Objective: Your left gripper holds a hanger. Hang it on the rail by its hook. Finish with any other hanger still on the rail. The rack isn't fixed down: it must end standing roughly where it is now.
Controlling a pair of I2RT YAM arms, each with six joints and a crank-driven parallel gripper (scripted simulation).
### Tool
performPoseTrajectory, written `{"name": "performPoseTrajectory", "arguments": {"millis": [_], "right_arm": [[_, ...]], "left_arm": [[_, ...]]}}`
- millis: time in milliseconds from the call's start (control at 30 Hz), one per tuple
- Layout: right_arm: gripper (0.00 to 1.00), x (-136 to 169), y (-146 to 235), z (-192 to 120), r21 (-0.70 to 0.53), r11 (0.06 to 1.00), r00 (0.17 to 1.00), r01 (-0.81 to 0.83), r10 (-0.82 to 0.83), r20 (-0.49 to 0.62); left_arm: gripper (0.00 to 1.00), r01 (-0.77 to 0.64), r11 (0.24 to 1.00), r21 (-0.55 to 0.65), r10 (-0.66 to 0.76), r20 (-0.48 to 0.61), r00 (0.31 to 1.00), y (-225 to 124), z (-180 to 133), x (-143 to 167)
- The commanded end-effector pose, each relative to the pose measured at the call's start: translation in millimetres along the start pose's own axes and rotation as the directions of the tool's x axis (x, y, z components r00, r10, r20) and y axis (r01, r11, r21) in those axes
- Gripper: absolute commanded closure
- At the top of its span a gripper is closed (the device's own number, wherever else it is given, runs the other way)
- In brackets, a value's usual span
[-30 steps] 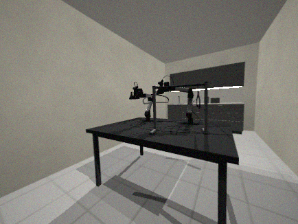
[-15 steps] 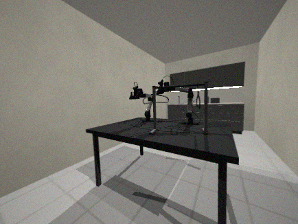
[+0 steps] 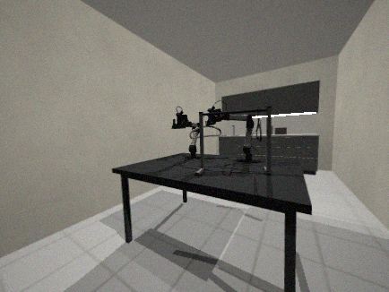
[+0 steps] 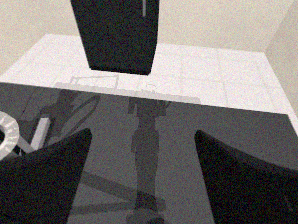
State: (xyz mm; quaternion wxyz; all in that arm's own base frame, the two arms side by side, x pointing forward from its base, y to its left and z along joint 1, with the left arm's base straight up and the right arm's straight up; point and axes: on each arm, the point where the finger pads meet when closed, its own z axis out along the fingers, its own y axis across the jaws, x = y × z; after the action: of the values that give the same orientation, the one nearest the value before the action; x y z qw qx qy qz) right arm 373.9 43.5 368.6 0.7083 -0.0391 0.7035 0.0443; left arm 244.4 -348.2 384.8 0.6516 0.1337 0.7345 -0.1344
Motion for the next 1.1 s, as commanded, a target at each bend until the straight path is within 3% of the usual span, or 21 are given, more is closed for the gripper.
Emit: {"name": "performPoseTrajectory", "arguments": {"millis": [0,200,400,467,767,1067], "right_arm": [[0.0,-20,29,-13,-0.071,0.997,1.0,0.007,-0.006,0.008],[0.0,-39,113,-47,-0.315,0.949,1.0,0.009,-0.007,0.008],[0.0,-65,189,-107,-0.566,0.825,1.0,0.008,0.008,0.026],[0.0,-65,189,-107,-0.566,0.825,1.0,0.008,0.008,0.026],[0.0,-93,242,-190,-0.786,0.618,0.998,0.004,0.045,0.04],[0.0,-102,253,-217,-0.841,0.54,0.997,0.002,0.061,0.041]], "left_arm": [[0.98,0.107,0.989,-0.104,-0.103,0.045,0.994,33,-18,-8],[0.98,0.137,0.958,-0.253,-0.127,0.055,0.99,79,-38,32],[0.98,0.104,0.897,-0.431,-0.078,0.079,0.994,134,-47,56],[0.98,0.104,0.897,-0.431,-0.078,0.079,0.994,134,-47,56],[0.98,0.066,0.84,-0.538,-0.032,0.072,0.997,172,-52,69],[0.98,0.06,0.843,-0.535,-0.03,0.065,0.997,170,-53,53]]}}
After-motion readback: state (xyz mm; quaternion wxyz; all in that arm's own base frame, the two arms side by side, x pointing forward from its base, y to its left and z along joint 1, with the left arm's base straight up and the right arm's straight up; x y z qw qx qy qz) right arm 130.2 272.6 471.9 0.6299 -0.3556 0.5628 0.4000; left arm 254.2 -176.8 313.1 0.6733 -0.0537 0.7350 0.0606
